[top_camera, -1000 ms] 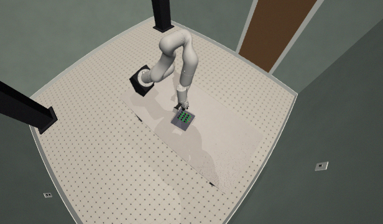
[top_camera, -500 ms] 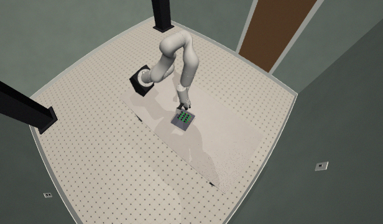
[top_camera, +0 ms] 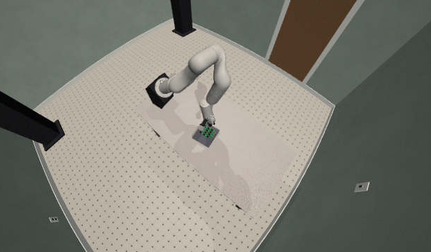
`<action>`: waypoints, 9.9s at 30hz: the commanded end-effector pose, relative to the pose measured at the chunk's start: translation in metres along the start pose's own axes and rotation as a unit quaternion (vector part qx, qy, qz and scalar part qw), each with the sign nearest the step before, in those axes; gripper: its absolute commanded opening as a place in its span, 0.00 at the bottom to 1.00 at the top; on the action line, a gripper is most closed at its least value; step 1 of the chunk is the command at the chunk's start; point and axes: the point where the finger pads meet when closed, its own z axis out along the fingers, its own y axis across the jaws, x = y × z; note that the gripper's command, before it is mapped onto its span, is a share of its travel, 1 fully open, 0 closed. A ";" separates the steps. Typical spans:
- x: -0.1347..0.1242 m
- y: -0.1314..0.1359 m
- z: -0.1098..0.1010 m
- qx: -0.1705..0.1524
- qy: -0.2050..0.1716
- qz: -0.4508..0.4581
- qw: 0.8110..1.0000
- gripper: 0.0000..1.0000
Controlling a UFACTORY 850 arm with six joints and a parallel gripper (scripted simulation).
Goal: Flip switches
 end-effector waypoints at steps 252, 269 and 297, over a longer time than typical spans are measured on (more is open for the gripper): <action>0.076 0.038 0.046 0.002 0.002 0.000 1.000 0.00; 0.005 0.074 0.041 0.002 0.002 0.000 1.000 0.00; -0.001 0.077 0.040 0.002 0.002 0.000 1.000 0.00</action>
